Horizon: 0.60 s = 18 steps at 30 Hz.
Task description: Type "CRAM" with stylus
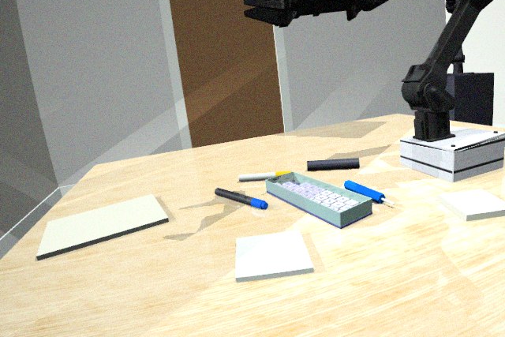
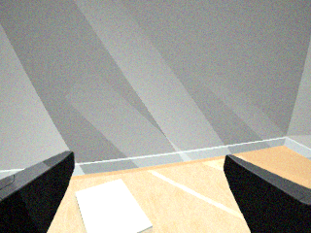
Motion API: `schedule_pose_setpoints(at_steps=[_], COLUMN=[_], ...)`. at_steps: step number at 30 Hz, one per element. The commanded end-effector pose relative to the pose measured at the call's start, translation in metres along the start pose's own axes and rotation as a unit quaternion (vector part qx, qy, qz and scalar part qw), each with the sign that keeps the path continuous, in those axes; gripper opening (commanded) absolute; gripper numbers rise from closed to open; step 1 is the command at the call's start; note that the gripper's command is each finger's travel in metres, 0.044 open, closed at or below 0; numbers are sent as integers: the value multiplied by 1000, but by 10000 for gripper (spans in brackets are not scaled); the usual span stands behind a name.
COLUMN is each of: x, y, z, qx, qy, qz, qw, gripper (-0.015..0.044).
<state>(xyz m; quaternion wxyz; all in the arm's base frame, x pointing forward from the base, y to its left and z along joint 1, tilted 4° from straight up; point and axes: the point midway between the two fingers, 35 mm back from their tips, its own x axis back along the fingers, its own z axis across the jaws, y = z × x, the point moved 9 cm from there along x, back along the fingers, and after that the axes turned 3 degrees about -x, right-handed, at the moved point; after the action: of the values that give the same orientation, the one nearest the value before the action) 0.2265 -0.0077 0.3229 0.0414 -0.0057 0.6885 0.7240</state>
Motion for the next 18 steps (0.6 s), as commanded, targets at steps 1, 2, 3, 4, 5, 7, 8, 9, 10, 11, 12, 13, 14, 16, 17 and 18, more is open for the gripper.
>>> schedule_pose_setpoints(at_steps=[1, 2, 3, 4, 5, 7, 8, 9, 10, 11, 12, 13, 14, 16, 17, 18], x=[-1, -5, -11, -17, -23, -33, -37, -41, -44, -46, -48, -48, -49, -47, -45, -42], y=[-1, -5, -12, -20, -29, -47, -56, -66, -76, -86, -96, -106, -116, -136, -146, -155], z=[1, 3, 8, 13, 19, 31, 38, 45, 52, 59, 66, 73, 81, 95, 102, 110], qx=[0, -1, -2, -2, -2, 2, 5, 9, 14, 19, 26, 34, 42, 61, 71, 83], qy=[1, 6, 13, 22, 31, 48, 56, 64, 72, 80, 87, 93, 100, 110, 114, 117], qz=[5, 21, 48, 81, 114, 180, 212, 246, 280, 313, 345, 377, 409, 470, 498, 527], qw=[1000, 1000, 999, 996, 993, 983, 976, 967, 957, 946, 934, 921, 906, 874, 857, 838], gripper=[414, 387, 361, 335, 309, 256, 230, 204, 178, 151, 125, 99, 72, 20, 0, 0])
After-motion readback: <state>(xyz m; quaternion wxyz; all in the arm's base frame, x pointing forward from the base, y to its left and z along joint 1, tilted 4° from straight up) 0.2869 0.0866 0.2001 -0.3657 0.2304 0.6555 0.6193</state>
